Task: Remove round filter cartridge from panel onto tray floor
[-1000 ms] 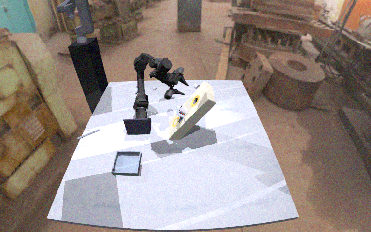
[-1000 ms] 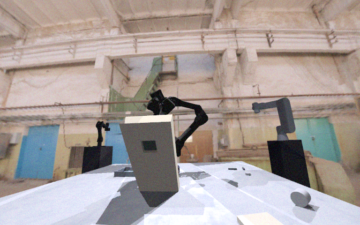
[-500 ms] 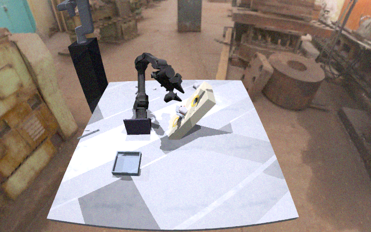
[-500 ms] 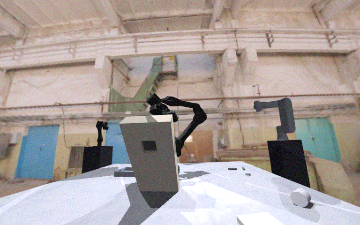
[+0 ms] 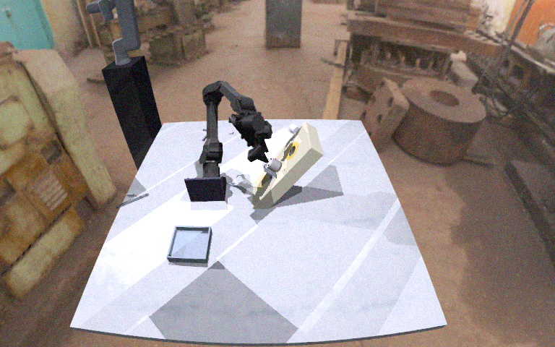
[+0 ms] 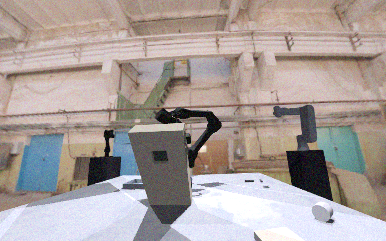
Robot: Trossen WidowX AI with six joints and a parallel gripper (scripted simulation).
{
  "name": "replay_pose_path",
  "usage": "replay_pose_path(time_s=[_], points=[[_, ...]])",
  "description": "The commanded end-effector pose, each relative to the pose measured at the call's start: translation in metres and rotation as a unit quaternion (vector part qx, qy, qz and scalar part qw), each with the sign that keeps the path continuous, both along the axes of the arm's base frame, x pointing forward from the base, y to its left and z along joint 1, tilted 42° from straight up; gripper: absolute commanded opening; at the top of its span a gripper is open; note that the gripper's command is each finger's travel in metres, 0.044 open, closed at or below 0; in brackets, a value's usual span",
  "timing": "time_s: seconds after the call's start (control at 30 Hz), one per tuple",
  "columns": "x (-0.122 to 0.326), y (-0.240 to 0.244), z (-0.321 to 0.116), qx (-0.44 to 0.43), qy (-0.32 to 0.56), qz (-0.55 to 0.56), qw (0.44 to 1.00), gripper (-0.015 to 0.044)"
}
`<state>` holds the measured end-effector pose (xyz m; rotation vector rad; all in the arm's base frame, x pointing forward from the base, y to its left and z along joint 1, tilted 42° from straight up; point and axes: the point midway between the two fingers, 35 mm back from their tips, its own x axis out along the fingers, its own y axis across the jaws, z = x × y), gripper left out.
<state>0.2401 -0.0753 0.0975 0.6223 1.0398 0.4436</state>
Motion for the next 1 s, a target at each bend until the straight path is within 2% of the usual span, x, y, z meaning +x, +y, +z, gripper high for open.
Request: replay_pose_path(time_s=[0.0, 0.8, 0.97], points=[[0.002, 0.003, -0.006, -0.002, 0.003, 0.001, 1.0, 0.0305], [0.018, 0.028, -0.029, 0.0, 0.002, 0.001, 1.0, 0.0305], [0.016, 0.024, -0.027, -0.004, 0.002, 0.003, 1.0, 0.0271]])
